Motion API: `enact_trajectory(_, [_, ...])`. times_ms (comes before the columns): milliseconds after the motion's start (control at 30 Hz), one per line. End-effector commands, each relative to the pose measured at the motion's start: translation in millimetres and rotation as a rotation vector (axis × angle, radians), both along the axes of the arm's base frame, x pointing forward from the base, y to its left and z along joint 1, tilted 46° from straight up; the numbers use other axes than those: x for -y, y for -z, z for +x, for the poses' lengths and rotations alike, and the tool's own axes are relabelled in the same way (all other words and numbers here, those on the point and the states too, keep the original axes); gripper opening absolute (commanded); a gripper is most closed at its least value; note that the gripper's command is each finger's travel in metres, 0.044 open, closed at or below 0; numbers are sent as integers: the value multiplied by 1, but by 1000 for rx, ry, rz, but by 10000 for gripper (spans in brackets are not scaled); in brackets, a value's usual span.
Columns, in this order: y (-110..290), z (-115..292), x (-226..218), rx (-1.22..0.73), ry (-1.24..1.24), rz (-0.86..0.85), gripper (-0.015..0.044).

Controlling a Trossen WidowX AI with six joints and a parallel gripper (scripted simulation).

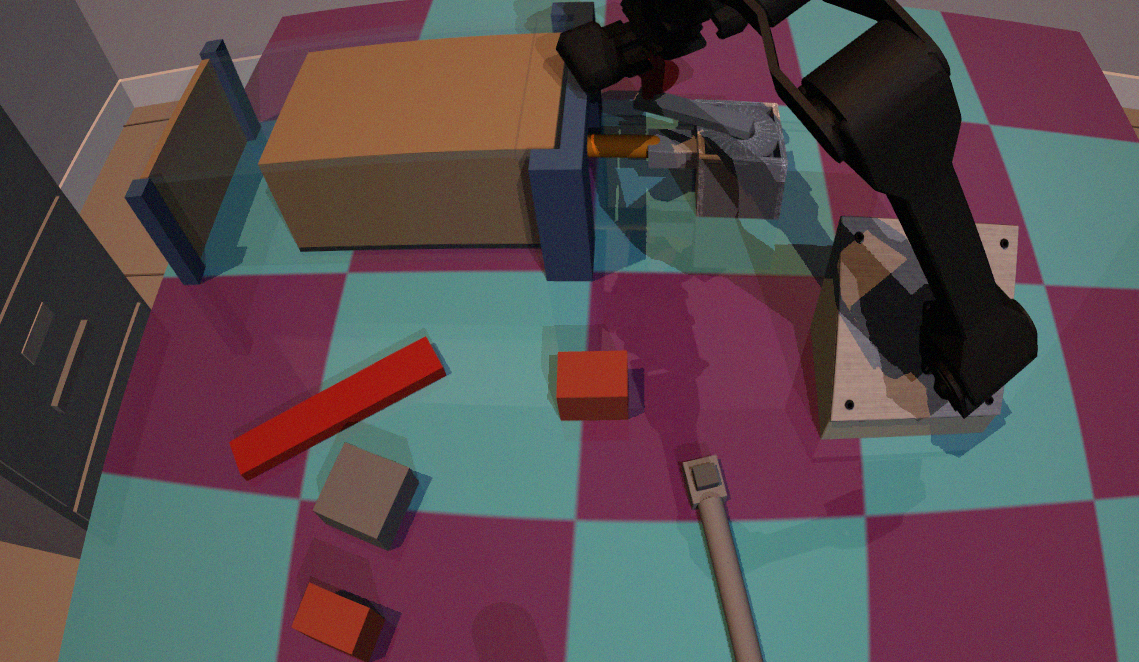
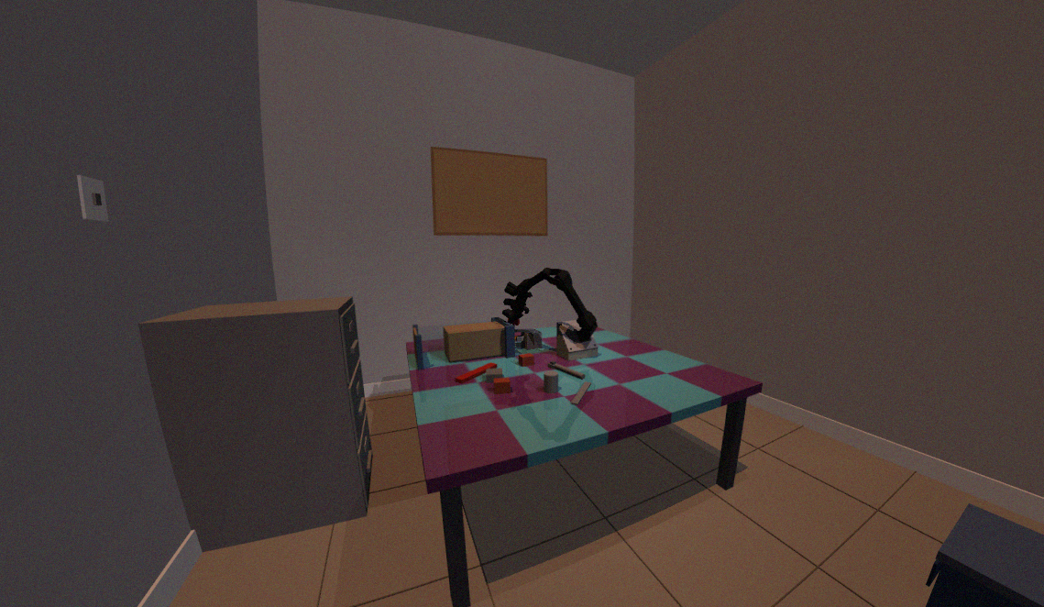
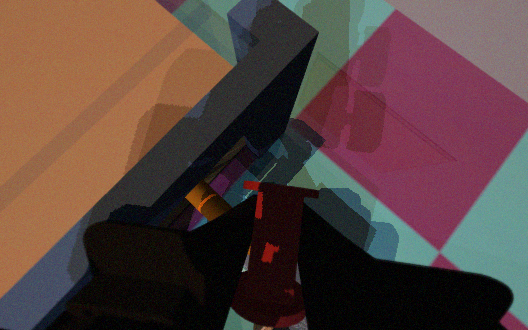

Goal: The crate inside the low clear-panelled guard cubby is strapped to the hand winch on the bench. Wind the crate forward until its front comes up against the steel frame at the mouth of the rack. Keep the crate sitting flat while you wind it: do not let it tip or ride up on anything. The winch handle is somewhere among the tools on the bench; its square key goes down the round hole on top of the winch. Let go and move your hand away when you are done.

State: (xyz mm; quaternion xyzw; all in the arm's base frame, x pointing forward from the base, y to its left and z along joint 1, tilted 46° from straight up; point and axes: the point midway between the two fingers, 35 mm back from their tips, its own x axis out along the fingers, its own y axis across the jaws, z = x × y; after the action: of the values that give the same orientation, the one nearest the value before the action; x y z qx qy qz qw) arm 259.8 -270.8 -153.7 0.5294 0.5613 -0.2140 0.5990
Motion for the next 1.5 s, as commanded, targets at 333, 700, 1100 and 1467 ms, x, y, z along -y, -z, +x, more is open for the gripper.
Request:
enact_trajectory(333, [-22,6,-28,9,-6,39,0])
enact_trajectory(700, [-34,5,-41,8,-6,41,0])
enact_trajectory(1100, [-47,0,-55,8,-6,42,0])
enact_trajectory(1467, [-48,1,-51,13,-8,20,105])
